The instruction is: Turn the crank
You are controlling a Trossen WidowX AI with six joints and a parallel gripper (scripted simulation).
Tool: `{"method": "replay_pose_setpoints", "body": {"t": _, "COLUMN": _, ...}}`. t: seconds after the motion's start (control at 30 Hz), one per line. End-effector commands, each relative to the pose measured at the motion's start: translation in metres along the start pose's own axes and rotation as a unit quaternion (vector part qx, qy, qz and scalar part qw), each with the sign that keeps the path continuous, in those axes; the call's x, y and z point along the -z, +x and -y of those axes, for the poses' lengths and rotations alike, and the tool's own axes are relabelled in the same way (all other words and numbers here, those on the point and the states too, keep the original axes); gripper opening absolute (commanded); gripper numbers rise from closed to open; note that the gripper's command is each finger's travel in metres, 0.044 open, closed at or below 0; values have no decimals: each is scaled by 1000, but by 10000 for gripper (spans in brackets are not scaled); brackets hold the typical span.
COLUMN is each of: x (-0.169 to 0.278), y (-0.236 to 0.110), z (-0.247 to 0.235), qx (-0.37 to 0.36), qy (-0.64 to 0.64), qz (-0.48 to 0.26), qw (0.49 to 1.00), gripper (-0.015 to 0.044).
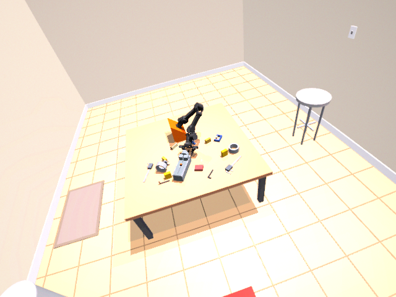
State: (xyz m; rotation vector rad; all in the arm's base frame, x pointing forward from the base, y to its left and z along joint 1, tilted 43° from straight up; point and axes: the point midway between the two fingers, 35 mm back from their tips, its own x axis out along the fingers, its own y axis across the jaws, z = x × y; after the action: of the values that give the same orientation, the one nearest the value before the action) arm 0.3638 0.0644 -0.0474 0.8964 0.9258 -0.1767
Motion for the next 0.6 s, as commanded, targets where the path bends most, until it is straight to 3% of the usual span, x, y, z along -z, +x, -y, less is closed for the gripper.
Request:
{"method": "replay_pose_setpoints", "body": {"t": 0.0, "x": 0, "y": 0, "z": 0, "qx": 0, "qy": 0, "qz": 0, "qw": 1000, "gripper": 420}}
{"method": "replay_pose_setpoints", "body": {"t": 0.03, "x": 0, "y": 0, "z": 0, "qx": 0, "qy": 0, "qz": 0, "qw": 1000, "gripper": 440}}
{"method": "replay_pose_setpoints", "body": {"t": 0.57, "x": -37, "y": -36, "z": 0, "qx": 0, "qy": -1, "qz": 1, "qw": 1000, "gripper": 440}}
